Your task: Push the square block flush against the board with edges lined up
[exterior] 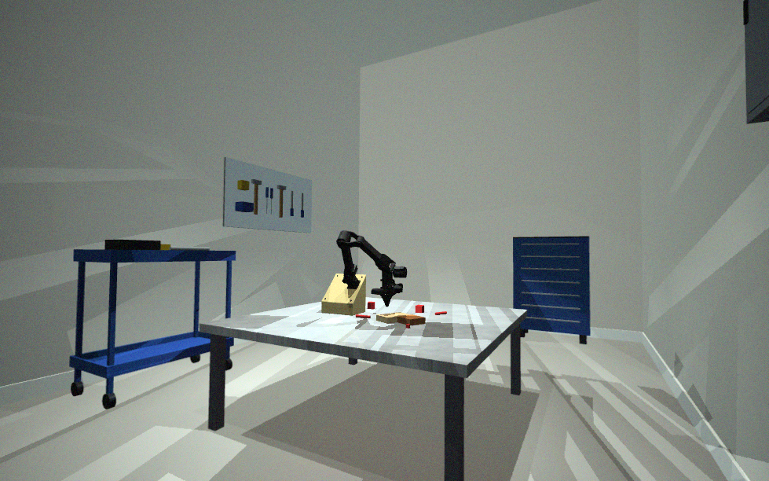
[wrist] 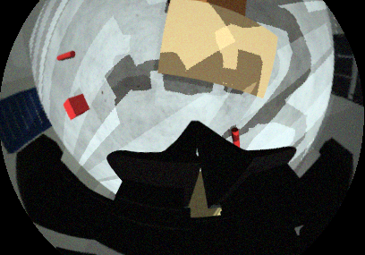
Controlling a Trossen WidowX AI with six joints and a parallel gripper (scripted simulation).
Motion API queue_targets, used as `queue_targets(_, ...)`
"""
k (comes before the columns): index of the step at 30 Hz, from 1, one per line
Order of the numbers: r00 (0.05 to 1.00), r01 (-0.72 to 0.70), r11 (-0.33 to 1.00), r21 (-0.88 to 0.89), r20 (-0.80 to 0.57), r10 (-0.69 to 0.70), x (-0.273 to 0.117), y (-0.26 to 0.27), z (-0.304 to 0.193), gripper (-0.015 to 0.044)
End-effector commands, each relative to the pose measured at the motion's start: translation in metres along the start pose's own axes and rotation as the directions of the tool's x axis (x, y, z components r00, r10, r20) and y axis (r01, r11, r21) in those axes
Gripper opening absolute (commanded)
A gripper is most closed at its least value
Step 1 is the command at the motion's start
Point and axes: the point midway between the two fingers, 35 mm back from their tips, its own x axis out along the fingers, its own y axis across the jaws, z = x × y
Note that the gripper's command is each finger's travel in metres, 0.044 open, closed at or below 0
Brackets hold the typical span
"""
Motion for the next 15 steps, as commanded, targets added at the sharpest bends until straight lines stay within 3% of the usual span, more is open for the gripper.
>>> queue_targets(1, 1.000, -0.009, 0.994, -0.106, 0.000, 0.009, -0.001, -0.010, 0.013, 0.0000)
queue_targets(15, 1.000, -0.016, 0.836, -0.548, -0.005, 0.016, -0.002, -0.059, 0.050, 0.0000)
